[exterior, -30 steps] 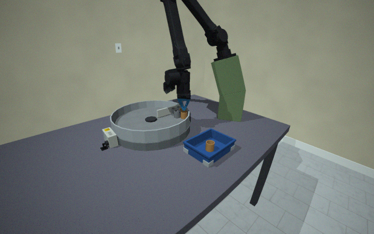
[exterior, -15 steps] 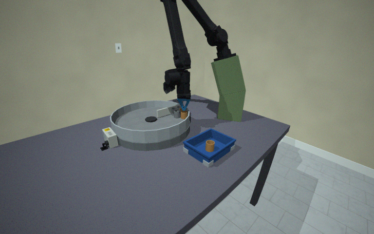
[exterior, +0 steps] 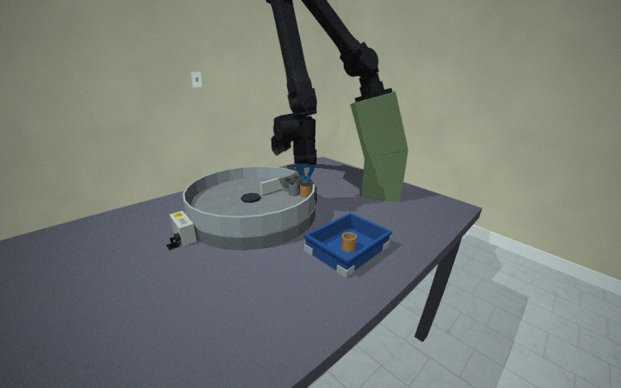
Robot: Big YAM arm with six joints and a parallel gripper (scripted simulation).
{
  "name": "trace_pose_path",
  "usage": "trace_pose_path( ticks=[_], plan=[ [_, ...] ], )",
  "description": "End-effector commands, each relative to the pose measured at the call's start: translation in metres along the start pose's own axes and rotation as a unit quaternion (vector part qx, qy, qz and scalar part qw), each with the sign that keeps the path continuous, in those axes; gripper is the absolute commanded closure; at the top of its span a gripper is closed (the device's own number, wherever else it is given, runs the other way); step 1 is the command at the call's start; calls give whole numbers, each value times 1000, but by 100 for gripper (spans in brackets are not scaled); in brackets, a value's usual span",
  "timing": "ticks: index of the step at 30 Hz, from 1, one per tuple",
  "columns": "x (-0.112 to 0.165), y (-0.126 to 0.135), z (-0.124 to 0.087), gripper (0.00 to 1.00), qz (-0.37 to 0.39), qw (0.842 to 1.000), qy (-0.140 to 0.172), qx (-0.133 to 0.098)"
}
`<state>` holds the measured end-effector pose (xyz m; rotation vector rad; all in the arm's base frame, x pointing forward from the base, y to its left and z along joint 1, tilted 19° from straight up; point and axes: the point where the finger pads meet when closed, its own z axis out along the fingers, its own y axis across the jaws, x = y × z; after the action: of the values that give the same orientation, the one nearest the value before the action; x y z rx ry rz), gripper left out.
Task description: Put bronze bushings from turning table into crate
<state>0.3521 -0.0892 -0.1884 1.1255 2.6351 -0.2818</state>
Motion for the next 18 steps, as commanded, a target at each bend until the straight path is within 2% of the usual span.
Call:
trace_pose_path(
  ticks=[1, 18],
  plan=[
    [-1, 4, 2, 86, -1, 1000, -1, -1],
    [-2, 3, 13, 86, -4, 1000, -1, -1]
  ],
)
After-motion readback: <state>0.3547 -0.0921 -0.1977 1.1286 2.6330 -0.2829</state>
